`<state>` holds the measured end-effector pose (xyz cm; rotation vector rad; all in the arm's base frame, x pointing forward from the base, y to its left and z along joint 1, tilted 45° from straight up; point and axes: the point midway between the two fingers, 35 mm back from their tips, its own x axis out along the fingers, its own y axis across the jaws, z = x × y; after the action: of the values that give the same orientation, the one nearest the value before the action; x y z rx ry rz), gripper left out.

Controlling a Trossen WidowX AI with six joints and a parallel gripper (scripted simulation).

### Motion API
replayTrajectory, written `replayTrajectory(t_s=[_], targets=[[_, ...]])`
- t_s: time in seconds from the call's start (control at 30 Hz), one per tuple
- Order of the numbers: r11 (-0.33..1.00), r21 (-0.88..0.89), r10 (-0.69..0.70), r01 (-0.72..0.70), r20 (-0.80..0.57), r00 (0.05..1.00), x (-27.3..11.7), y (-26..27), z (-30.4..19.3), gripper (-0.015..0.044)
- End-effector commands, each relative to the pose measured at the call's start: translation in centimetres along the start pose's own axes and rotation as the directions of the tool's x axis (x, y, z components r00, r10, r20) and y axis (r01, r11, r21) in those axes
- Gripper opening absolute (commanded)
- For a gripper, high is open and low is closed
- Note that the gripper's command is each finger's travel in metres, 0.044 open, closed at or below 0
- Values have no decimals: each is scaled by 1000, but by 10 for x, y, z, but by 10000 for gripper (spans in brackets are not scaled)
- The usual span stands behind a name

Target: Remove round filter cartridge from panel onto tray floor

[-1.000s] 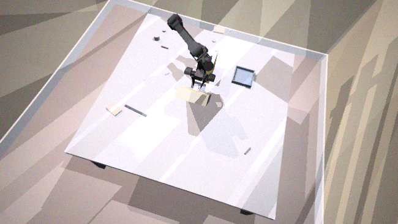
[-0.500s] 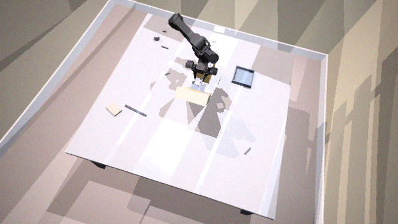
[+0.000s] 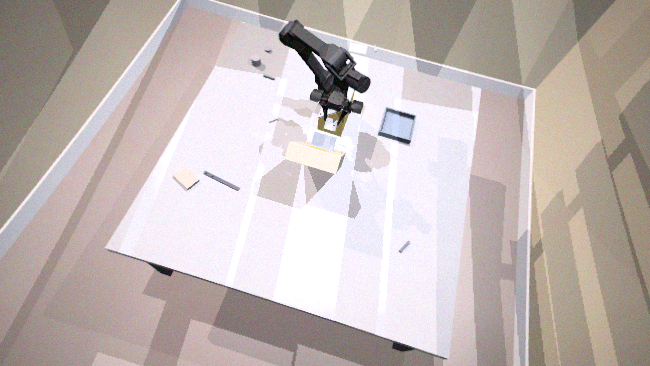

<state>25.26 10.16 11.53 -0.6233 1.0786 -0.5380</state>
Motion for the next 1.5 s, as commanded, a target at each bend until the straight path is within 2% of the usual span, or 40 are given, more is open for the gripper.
replayTrajectory(t_s=[0.0,0.37,0.43,0.67,0.93,1.23,1.47], targets=[[1000,11,9,-9,9,1000,-1,23,3,0],[1000,13,10,-11,10,1000,8,71,-1,0],[1000,-26,14,-14,-6,1000,9,63,-5,0],[947,-275,154,-166,-63,986,5,114,-34,0],[769,-545,310,-334,-140,940,-3,168,-73,0],[441,-775,459,-453,-239,856,-16,220,-122,0],[412,-788,469,-457,-247,848,-17,224,-126,0]])
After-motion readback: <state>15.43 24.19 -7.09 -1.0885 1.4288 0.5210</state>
